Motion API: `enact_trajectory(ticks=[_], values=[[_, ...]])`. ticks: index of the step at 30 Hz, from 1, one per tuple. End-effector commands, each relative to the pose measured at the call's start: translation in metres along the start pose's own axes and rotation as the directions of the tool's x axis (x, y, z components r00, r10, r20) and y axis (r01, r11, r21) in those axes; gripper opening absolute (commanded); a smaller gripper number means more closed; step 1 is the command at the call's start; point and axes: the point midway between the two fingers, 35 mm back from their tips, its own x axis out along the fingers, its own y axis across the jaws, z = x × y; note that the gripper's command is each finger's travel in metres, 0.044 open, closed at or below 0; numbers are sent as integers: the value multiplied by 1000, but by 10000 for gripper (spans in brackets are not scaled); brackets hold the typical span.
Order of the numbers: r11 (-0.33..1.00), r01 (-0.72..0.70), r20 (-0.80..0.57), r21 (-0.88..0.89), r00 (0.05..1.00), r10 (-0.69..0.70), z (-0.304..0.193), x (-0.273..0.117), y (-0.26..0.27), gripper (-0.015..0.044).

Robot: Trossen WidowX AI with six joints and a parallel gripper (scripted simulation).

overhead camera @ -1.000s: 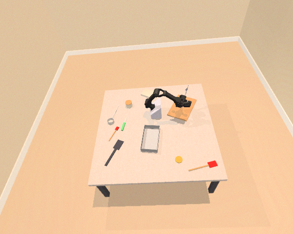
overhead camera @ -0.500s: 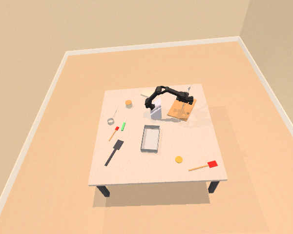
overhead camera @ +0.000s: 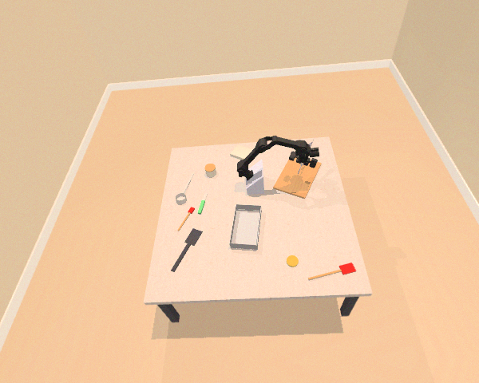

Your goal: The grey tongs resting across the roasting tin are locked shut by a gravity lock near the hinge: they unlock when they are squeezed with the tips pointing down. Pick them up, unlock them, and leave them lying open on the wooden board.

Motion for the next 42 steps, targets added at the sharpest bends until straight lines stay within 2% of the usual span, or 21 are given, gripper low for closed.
enact_trajectory(ticks=[1,16,26,42], values=[[1000,20,-73,-2,997,-20,5,-6,-1,-150],[997,67,-393,-38,916,-76,14,-23,13,-150],[997,67,-396,-38,915,-77,14,-22,13,-150],[997,68,-396,-38,915,-77,6,2,8,-150]])
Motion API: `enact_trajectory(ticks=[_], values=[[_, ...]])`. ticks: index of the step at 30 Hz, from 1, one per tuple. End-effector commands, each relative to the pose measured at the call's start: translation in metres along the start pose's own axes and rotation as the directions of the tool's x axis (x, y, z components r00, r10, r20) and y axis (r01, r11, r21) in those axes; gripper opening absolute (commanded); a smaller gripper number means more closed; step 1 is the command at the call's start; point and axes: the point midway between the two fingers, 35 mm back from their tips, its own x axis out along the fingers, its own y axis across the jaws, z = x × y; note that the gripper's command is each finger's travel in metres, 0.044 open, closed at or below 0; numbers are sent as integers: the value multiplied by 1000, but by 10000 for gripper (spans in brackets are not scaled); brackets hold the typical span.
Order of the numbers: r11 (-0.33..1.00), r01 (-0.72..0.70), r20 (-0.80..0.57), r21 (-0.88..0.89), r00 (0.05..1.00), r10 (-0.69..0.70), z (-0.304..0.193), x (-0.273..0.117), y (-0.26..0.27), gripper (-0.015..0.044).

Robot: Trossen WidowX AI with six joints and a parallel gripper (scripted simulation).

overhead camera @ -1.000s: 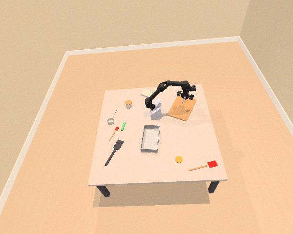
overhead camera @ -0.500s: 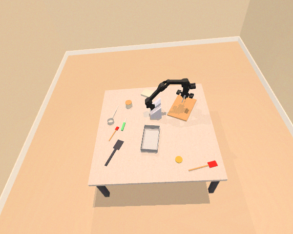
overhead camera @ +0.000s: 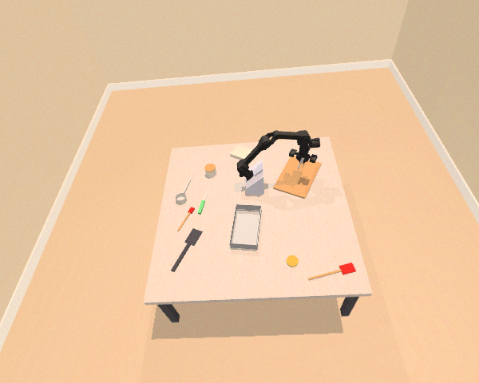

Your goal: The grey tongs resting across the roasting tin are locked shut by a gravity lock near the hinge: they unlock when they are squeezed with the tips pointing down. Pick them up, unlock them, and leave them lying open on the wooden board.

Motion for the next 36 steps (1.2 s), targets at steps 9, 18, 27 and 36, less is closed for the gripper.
enact_trajectory(ticks=[9,18,27,36], values=[[1000,0,-2,6,1000,0,0,19,-1,-150],[1000,0,-2,6,1000,0,1,34,-2,-150],[1000,0,-2,6,1000,0,0,49,-1,-150],[1000,0,-2,6,1000,0,0,63,0,-150]])
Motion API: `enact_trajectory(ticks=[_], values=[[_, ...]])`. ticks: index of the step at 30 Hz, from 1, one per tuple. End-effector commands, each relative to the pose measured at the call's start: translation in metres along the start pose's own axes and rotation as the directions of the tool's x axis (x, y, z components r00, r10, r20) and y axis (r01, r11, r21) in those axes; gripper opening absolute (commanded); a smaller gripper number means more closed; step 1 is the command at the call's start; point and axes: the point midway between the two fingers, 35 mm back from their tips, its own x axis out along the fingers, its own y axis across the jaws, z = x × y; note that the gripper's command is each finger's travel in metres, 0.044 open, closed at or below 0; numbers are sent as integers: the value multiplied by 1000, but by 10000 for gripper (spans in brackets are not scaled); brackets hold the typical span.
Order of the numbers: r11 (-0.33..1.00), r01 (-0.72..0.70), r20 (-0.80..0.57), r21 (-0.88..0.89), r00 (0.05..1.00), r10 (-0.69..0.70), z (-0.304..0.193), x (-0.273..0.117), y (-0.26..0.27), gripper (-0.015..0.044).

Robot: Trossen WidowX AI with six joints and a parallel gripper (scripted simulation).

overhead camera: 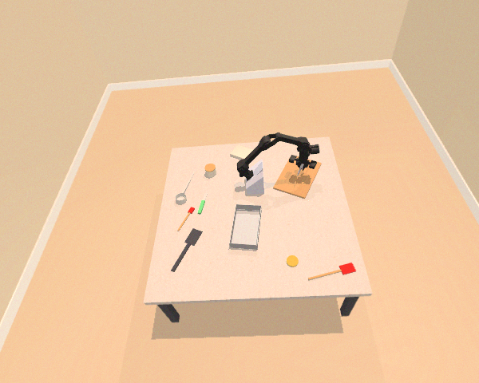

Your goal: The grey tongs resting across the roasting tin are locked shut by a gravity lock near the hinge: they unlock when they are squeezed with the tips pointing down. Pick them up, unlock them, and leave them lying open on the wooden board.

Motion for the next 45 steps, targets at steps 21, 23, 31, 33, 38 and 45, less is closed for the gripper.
enact_trajectory(ticks=[21,23,31,33,38,45], values=[[1000,-5,3,6,1000,5,-2,33,5,-150],[1000,-1,-5,0,1000,1,-3,32,4,-124],[1000,-1,-5,0,1000,1,-3,32,4,86],[1000,-1,-5,0,1000,1,-3,32,4,139],[1000,-1,-5,0,1000,1,-3,32,4,270],[1000,-1,-5,0,1000,1,-3,32,4,440]])
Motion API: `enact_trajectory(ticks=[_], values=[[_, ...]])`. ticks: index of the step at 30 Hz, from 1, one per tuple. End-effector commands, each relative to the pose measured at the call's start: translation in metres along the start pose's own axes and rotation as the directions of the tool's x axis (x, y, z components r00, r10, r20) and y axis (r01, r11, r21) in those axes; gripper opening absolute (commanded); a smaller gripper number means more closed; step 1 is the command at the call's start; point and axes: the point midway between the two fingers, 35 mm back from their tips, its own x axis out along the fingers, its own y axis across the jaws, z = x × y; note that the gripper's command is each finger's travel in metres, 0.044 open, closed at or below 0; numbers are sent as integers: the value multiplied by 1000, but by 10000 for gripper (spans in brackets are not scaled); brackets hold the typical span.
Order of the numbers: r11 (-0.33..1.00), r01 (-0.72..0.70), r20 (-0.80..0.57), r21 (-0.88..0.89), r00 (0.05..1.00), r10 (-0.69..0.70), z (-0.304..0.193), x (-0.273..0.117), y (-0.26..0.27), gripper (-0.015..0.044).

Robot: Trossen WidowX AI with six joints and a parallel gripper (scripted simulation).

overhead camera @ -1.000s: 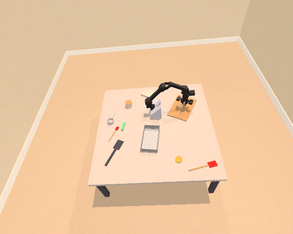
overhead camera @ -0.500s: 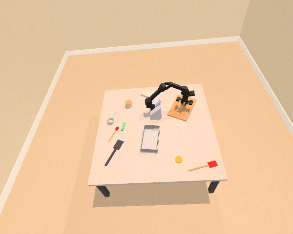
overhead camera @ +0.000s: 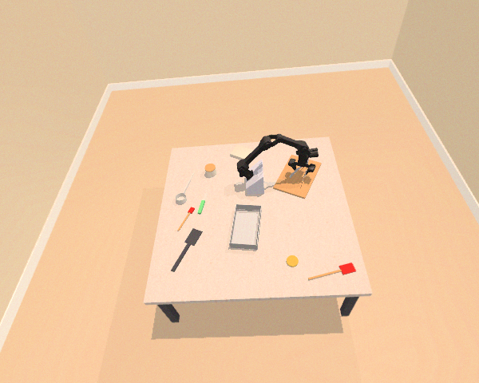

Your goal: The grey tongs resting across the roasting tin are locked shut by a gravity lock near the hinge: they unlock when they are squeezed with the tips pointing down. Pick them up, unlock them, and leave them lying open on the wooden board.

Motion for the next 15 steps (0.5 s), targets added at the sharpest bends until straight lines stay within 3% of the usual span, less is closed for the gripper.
enact_trajectory(ticks=[1,7,15], values=[[1000,0,0,0,1000,0,0,0,0,440],[1000,-1,3,-4,1000,1,5,-36,33,440],[1000,-12,6,2,1000,12,5,-103,131,440]])
